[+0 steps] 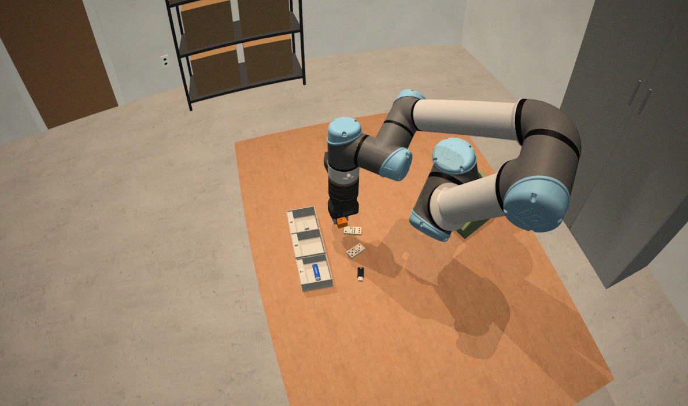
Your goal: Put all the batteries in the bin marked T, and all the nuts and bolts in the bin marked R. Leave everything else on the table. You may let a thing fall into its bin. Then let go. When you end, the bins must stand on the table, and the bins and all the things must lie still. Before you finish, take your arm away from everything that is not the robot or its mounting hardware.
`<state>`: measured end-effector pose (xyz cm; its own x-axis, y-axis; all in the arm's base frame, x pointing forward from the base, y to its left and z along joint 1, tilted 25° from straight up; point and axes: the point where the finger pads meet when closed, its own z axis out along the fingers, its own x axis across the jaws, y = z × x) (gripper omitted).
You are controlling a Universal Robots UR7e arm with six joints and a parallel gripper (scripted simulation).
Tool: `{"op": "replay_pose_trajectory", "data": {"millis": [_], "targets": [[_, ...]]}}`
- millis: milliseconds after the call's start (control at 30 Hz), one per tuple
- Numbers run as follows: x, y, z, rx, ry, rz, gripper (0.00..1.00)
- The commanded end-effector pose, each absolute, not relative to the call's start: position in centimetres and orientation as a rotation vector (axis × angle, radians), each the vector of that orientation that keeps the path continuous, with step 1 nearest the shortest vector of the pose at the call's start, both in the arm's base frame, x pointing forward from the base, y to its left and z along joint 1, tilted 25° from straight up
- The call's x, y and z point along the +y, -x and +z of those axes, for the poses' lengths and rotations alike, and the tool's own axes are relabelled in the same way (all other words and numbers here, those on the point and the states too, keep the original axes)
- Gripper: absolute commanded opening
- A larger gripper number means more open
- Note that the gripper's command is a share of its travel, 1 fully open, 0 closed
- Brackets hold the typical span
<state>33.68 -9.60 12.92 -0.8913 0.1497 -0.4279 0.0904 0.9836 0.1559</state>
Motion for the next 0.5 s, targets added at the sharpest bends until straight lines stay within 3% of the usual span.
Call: {"op": "replay_pose_trajectory", "data": {"millis": [0, 467], "targets": [[-8.3, -35.9, 14.1, 2.7, -0.208, 0.148, 0.5], [-4.0, -40.2, 16.5, 2.692, -0.311, 0.172, 0.5]]}}
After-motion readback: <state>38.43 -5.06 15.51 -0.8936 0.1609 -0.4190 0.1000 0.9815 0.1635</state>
